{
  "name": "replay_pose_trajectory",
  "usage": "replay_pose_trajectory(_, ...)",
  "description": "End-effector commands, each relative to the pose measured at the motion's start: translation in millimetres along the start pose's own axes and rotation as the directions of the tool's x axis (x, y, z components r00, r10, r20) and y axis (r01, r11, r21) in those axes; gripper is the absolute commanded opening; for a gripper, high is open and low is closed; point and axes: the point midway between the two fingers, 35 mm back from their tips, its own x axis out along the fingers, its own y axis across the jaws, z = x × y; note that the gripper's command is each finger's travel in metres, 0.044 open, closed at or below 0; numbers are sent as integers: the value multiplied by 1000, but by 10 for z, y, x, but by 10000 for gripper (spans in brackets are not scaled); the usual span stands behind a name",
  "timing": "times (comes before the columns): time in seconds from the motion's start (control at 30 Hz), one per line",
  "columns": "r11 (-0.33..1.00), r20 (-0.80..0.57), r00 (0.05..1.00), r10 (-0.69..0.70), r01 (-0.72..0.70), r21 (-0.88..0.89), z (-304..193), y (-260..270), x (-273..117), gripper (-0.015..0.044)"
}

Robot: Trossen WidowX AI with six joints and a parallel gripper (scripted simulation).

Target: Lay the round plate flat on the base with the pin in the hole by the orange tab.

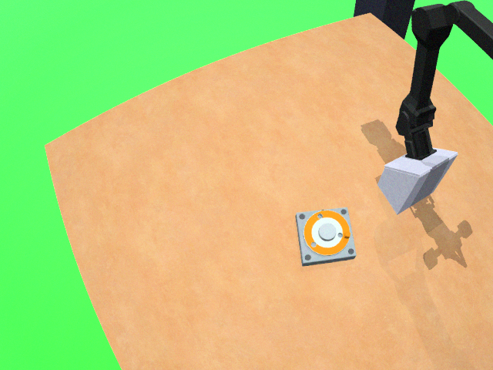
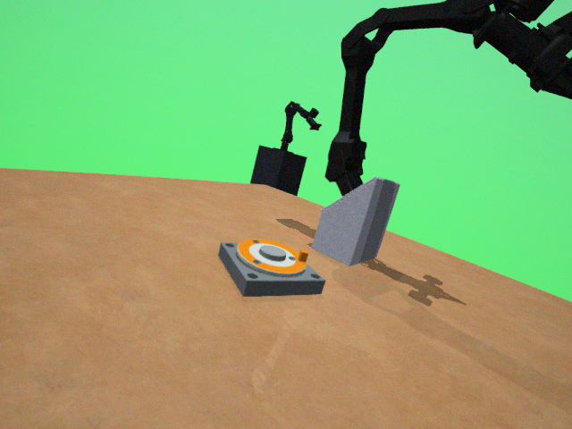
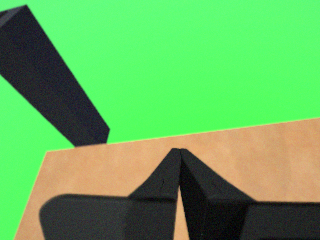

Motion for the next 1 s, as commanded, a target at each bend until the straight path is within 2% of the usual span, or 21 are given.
replay_pose_trajectory(0.0,980,-63,992,-111,120,160,-213,-570,-28,0)
replay_pose_trajectory(0.17,882,-199,949,-245,304,361,-684,-1374,-134,0)
replay_pose_trajectory(0.27,823,-260,923,-284,374,428,-902,-1645,-192,0)
replay_pose_trajectory(0.47,565,-477,805,-352,589,578,-1721,-2361,-446,0)
replay_pose_trajectory(0.53,518,-512,782,-354,620,589,-1866,-2450,-498,0)
replay_pose_trajectory(0.73,208,-730,610,-308,792,574,-2846,-2837,-874,0)
replay_pose_trajectory(0.8,165,-757,583,-294,811,561,-2984,-2866,-929,0)
replay_pose_trajectory(0.87,64,-819,515,-253,853,517,-3322,-2910,-1070,0)
replay_pose_trajectory(0.97,26,-841,488,-234,868,496,-3454,-2917,-1127,0)
